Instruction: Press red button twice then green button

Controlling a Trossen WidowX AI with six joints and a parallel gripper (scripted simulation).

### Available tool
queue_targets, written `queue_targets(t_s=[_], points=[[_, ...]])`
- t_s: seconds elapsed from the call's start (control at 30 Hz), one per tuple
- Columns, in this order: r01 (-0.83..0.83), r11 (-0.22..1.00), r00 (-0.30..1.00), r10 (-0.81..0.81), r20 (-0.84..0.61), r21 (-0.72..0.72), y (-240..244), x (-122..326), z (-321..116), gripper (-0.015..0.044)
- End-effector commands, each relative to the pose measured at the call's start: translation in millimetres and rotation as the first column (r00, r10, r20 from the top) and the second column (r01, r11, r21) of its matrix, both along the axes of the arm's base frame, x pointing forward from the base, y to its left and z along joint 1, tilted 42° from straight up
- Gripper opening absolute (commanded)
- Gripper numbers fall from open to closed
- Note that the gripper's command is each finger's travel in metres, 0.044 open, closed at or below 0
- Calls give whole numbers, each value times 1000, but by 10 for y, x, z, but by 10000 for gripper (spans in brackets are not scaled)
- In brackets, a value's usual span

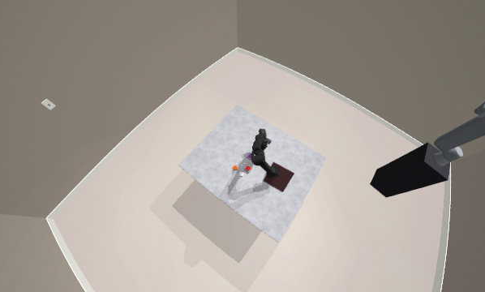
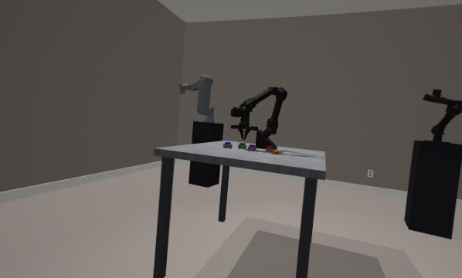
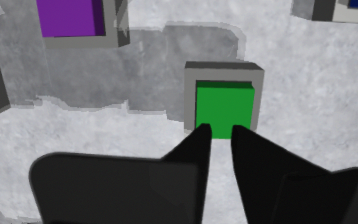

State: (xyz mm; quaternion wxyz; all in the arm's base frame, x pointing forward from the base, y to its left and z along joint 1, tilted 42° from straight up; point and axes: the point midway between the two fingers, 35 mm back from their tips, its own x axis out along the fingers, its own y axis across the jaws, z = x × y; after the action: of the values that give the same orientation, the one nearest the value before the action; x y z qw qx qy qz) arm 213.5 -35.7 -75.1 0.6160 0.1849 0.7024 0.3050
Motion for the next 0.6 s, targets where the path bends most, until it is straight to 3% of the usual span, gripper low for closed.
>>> queue_targets(t_s=[0.0, 0.17, 0.33, 0.5, 0.57], points=[[-4, 1000, 1000, 5, 18, -30, 163, 257, 307, 125], [5, 999, 1000, -4, 29, -51, 725, 542, 1004, 256], [5, 999, 999, -4, 32, -33, 1346, 492, 1717, 387], [-8, 1000, 1000, 8, 17, 9, 1874, 151, 2383, 400], [-11, 1000, 1000, 11, 14, 15, 1931, 89, 2465, 400]])
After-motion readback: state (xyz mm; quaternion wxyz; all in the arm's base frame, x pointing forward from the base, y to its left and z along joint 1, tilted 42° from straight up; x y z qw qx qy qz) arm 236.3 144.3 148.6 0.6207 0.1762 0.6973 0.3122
